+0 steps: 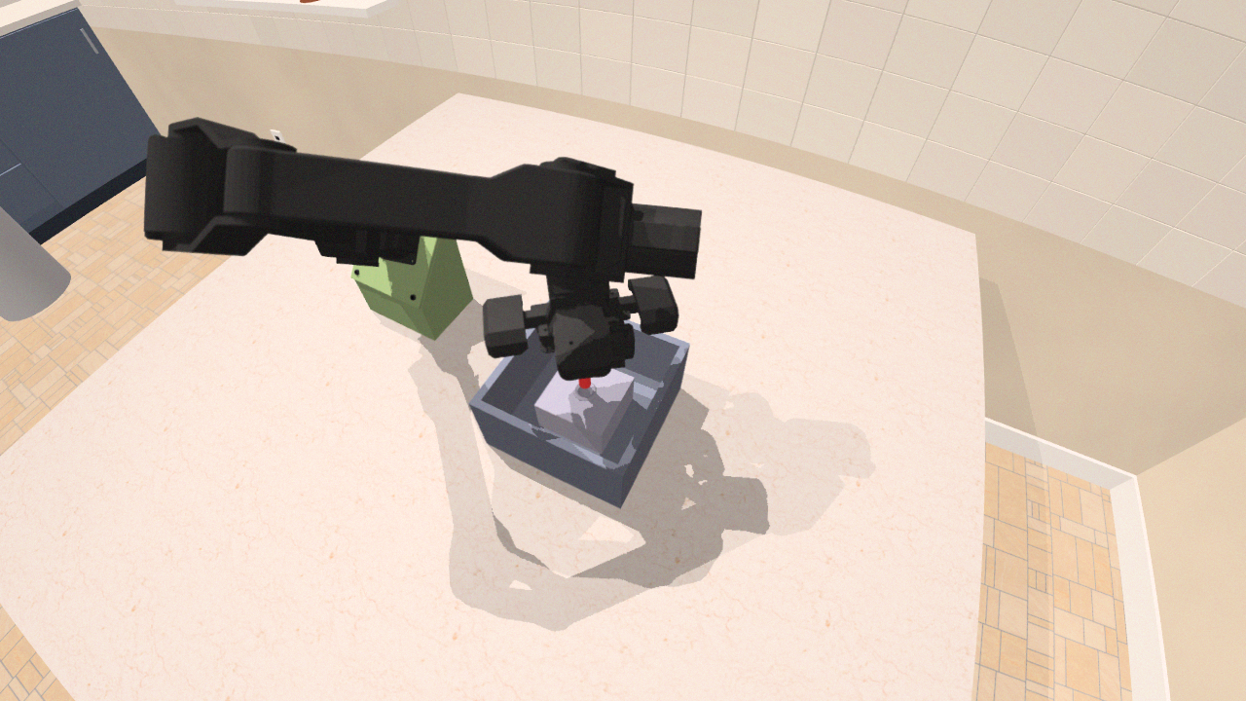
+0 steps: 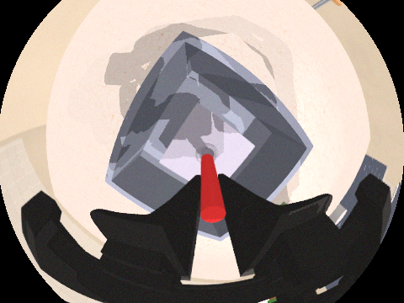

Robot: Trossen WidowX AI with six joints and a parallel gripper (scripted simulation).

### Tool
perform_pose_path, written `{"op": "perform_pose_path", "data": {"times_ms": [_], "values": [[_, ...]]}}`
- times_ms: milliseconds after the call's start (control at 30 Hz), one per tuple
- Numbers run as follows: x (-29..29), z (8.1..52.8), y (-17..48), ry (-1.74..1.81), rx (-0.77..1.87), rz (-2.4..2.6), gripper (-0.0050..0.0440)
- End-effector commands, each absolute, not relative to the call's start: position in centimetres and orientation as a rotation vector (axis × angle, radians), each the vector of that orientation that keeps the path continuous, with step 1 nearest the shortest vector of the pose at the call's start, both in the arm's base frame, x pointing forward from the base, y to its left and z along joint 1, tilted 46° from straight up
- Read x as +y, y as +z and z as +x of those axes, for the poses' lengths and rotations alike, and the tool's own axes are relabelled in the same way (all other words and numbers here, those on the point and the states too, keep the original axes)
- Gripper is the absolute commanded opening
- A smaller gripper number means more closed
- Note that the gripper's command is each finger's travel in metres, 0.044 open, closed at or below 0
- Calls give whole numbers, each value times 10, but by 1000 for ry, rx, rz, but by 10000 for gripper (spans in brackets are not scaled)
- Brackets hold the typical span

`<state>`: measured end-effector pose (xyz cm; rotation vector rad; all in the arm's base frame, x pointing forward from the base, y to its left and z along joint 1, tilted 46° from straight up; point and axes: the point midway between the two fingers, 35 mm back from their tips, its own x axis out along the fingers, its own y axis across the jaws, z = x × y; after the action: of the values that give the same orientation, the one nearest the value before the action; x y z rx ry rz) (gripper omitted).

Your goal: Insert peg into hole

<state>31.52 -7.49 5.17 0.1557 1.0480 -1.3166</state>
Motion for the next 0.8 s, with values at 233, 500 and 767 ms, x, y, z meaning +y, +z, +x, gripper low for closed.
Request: {"op": "perform_pose_path", "data": {"times_ms": [233,500,767], "values": [[-81,314,45,-1314,1046,150,0],[-87,313,40,-1314,1046,150,0],[-89,312,37,-1314,1046,150,0]]}}
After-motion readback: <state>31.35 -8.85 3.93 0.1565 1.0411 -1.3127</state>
